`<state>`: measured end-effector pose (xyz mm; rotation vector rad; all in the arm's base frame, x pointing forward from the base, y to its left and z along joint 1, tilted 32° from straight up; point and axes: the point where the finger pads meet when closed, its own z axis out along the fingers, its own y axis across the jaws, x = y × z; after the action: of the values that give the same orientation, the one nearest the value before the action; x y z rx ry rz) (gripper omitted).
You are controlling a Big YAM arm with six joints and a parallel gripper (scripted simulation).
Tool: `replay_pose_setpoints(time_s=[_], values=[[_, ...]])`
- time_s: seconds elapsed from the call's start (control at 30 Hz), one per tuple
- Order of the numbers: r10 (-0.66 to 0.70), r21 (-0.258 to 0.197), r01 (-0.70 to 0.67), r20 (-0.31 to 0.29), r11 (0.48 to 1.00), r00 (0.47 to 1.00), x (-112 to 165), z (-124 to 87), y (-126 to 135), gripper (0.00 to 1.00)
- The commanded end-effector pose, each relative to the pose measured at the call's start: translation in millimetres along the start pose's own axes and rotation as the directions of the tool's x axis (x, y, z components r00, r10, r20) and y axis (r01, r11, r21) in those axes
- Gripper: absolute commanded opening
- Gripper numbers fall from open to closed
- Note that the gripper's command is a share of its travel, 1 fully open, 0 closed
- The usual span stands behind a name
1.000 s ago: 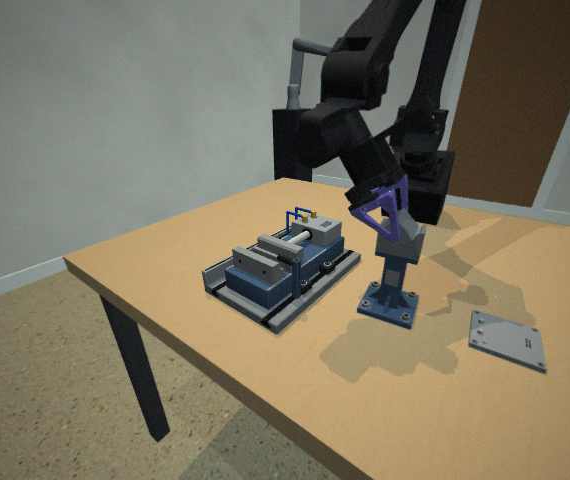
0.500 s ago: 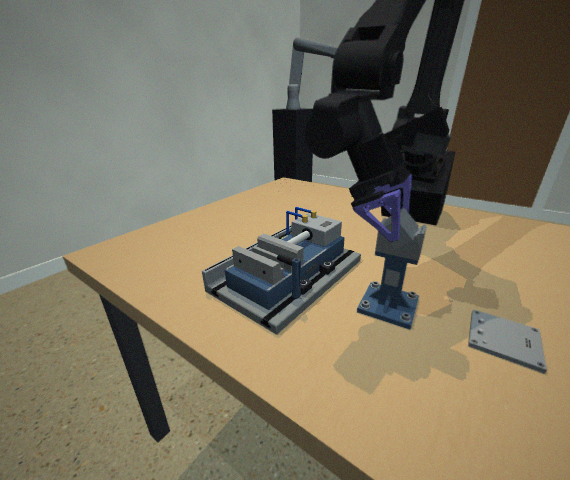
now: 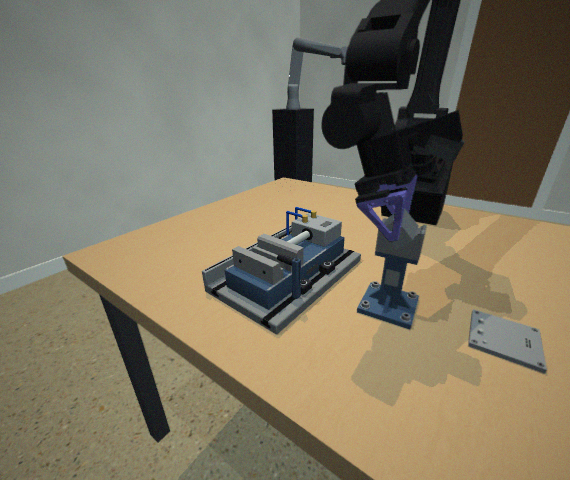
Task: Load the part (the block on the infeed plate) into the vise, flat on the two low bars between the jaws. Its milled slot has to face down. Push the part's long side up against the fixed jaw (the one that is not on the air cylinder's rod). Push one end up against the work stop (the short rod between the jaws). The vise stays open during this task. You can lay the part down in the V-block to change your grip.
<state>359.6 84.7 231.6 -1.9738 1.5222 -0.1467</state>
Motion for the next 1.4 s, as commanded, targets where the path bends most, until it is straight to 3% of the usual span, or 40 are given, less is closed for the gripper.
replay_pose_setpoints(time_s=[0.0, 0.13, 0.17, 0.2, 0.33, 0.7, 0.97, 1.37], values=[[-0.003, 0.026, 0.003, -0.013, 1.0, 1.0, -9, -4, -5, 0.81], [-0.006, 0.037, 0.007, -0.034, 0.999, 0.999, -10, -7, -10, 0.81], [0.006, 0.005, -0.006, -0.042, 1.0, 0.999, -6, 4, -7, 0.81], [0.006, 0.005, -0.006, -0.052, 1.0, 0.999, -6, 4, -7, 0.81], [-0.001, 0.032, 0.004, -0.094, 0.999, 0.996, -10, -6, -10, 0.81], [0.002, 0.042, 0.006, -0.187, 0.999, 0.982, -12, -10, -16, 0.81], [0.008, 0.012, -0.005, -0.272, 1.0, 0.962, -10, -4, -13, 0.81], [0.01, 0.014, -0.005, -0.377, 1.0, 0.926, -11, -4, -15, 0.81]])
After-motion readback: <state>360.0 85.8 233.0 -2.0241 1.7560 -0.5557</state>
